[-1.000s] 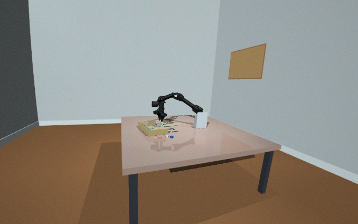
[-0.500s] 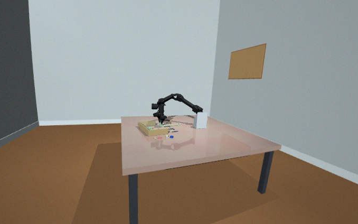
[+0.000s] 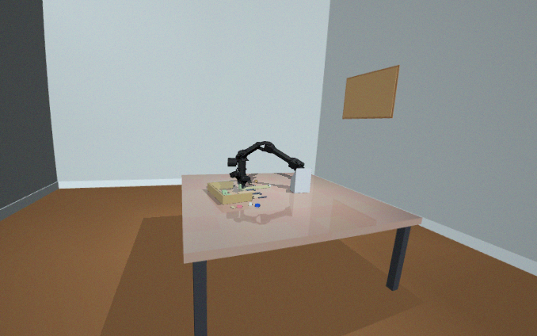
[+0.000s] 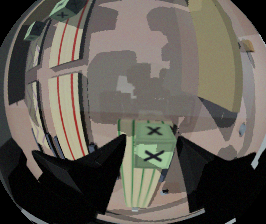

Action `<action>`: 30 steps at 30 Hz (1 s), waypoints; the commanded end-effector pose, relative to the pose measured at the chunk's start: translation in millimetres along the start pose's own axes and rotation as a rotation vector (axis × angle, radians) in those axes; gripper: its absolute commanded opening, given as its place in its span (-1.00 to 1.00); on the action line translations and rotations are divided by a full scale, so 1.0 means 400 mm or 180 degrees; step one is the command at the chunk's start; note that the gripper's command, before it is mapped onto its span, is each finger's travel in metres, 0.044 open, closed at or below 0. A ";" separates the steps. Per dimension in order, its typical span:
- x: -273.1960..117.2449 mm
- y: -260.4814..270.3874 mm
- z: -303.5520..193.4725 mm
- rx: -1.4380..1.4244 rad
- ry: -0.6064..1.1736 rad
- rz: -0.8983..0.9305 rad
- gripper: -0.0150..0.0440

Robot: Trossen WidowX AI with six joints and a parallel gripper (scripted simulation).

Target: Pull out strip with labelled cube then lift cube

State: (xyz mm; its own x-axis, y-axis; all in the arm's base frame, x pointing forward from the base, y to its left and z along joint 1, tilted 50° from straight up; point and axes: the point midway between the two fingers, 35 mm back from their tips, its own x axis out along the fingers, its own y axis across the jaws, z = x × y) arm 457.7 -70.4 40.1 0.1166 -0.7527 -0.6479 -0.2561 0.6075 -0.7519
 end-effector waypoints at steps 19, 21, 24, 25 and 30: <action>-0.041 0.023 -0.043 -0.0008 0.0003 0.0004 -0.49; -0.054 0.032 -0.059 -0.0011 0.0005 0.0005 -0.49; -0.074 0.044 -0.085 -0.0016 0.0009 0.0004 -0.49; -0.080 0.048 -0.094 -0.0017 0.0010 0.0003 -0.49; -0.105 0.065 -0.134 -0.0024 0.0015 -0.0002 -0.49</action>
State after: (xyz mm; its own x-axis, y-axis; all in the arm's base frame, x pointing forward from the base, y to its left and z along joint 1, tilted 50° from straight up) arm 407.3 -40.5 51.1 0.1138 -0.7524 -0.6487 -0.2655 0.6062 -0.7497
